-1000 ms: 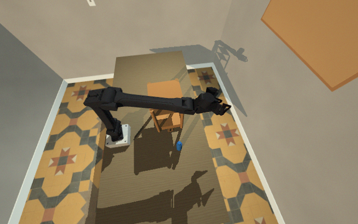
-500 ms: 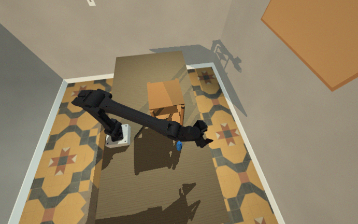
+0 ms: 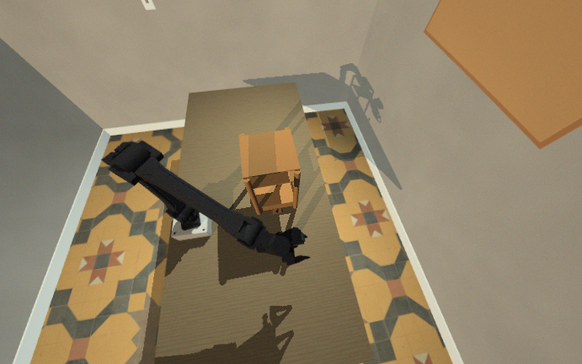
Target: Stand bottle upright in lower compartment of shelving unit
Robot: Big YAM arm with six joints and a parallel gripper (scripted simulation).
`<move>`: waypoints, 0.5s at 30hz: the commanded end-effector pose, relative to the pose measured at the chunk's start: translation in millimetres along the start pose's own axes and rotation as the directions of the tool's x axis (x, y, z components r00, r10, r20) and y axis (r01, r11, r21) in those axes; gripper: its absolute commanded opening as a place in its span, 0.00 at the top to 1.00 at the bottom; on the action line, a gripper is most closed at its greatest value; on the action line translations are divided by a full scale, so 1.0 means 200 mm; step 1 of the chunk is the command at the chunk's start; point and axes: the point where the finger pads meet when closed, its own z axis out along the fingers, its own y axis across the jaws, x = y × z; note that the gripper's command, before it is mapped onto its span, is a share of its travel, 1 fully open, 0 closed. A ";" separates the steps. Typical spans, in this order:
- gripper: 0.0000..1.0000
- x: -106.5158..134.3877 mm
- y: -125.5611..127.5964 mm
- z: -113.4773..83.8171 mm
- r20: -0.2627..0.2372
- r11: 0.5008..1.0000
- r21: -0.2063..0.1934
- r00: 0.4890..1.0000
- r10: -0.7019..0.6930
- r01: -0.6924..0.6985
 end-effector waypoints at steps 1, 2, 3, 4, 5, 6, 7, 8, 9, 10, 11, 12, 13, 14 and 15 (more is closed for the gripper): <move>0.23 -0.05 0.10 -0.04 0.065 1.000 0.015 0.998 -0.026 0.025; 0.23 -0.04 0.12 -0.06 0.076 0.999 0.023 0.997 -0.033 0.032; 0.23 -0.03 0.13 -0.07 0.086 0.999 0.031 0.995 -0.041 0.038; 0.23 -0.03 0.15 -0.08 0.097 0.998 0.039 0.994 -0.048 0.044; 0.23 -0.02 0.17 -0.10 0.107 0.998 0.046 0.993 -0.055 0.050; 0.23 -0.02 0.17 -0.10 0.107 0.998 0.046 0.993 -0.055 0.050; 0.23 -0.02 0.17 -0.10 0.107 0.998 0.046 0.993 -0.055 0.050; 0.23 -0.01 0.19 -0.11 0.115 0.997 0.054 0.991 -0.061 0.055; 0.23 0.00 0.20 -0.13 0.125 0.996 0.062 0.990 -0.067 0.060; 0.23 0.01 0.22 -0.14 0.135 0.995 0.070 0.988 -0.073 0.064; 0.23 0.02 0.24 -0.16 0.144 0.995 0.078 0.986 -0.079 0.068; 0.23 0.03 0.25 -0.17 0.154 0.994 0.085 0.984 -0.085 0.072; 0.23 0.04 0.27 -0.19 0.163 0.993 0.093 0.983 -0.090 0.076; 0.23 0.06 0.28 -0.20 0.172 0.992 0.101 0.980 -0.096 0.079; 0.23 0.07 0.30 -0.22 0.181 0.991 0.108 0.978 -0.101 0.082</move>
